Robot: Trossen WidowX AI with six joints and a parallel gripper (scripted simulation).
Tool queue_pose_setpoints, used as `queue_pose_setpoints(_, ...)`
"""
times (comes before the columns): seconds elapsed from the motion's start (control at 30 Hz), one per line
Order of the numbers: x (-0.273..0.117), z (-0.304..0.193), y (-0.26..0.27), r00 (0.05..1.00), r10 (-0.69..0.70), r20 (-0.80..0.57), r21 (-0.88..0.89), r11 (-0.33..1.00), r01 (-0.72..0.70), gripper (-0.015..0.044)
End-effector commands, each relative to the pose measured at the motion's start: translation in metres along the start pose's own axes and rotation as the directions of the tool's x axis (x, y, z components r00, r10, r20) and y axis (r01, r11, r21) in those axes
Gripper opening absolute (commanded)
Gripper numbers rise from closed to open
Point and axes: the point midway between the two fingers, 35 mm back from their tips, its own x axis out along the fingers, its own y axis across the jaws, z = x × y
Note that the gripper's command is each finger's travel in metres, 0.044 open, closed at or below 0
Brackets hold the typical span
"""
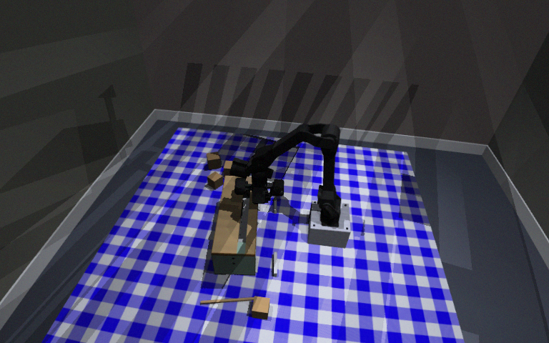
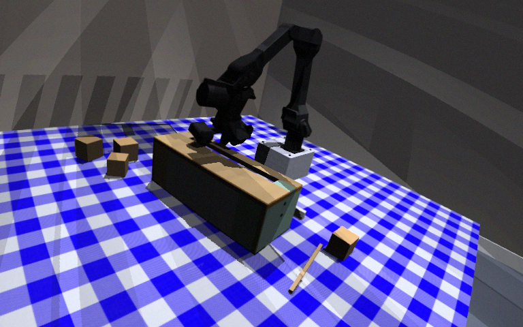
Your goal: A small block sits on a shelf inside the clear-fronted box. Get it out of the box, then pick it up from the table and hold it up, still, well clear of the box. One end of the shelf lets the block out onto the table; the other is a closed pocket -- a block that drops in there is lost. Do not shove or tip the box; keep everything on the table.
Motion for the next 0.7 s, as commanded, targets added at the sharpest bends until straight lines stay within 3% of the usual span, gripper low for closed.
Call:
queue_pose_setpoints(0.0,0.003,-0.007,-0.001,1.0,-0.003,0.005,-0.002,1.0,0.003,0.04)
queue_pose_setpoints(0.13,-0.005,-0.009,-0.002,1.0,-0.003,0.005,-0.001,1.0,0.003,0.04)
queue_pose_setpoints(0.33,-0.055,-0.025,-0.001,1.0,0.0,-0.001,0.002,1.0,0.0,0.04)
queue_pose_setpoints(0.67,-0.052,-0.023,0.0,1.0,0.004,0.007,-0.004,1.0,-0.004,0.04)
